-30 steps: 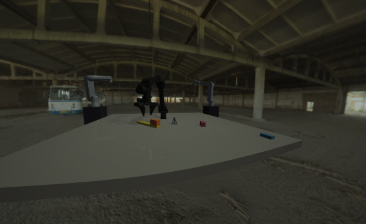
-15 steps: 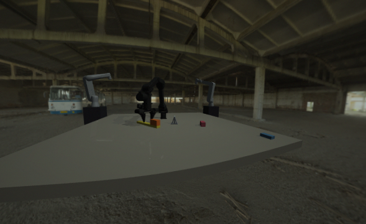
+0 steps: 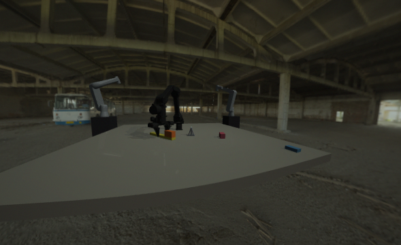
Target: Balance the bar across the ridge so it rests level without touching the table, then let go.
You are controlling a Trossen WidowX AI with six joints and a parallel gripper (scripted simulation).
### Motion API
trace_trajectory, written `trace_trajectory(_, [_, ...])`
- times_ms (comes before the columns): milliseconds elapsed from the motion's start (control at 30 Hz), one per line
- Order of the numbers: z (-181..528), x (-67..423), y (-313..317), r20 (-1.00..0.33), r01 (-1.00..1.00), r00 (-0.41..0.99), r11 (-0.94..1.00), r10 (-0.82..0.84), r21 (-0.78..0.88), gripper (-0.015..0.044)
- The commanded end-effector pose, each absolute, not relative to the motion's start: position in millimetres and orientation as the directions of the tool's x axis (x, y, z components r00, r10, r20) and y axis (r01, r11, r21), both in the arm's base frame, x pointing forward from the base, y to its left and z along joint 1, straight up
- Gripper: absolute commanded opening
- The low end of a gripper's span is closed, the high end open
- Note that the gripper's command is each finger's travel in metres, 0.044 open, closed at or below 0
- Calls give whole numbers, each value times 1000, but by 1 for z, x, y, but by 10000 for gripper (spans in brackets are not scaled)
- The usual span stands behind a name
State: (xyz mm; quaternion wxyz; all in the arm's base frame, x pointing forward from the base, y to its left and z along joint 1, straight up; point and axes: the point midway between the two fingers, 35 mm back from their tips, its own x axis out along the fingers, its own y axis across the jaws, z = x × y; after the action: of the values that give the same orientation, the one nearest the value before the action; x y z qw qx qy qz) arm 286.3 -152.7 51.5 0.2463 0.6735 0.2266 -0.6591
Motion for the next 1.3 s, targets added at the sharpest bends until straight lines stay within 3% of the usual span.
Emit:
trace_trajectory(0, [50, 286, -152, -999, 625, 30, -780, -16, 31, 315])
trace_trajectory(267, [50, 286, -152, -999, 625, 30, -780, -16, 31, 315])
trace_trajectory(467, [50, 286, -153, -999, 630, 28, -776, -19, 32, 157])
trace_trajectory(733, [50, 286, -153, -999, 630, 28, -776, -19, 32, 104])
trace_trajectory(867, [57, 287, -153, -999, 630, 28, -776, -19, 32, 0])
trace_trajectory(1267, [87, 290, -154, -999, 628, 29, -777, -18, 33, 0])
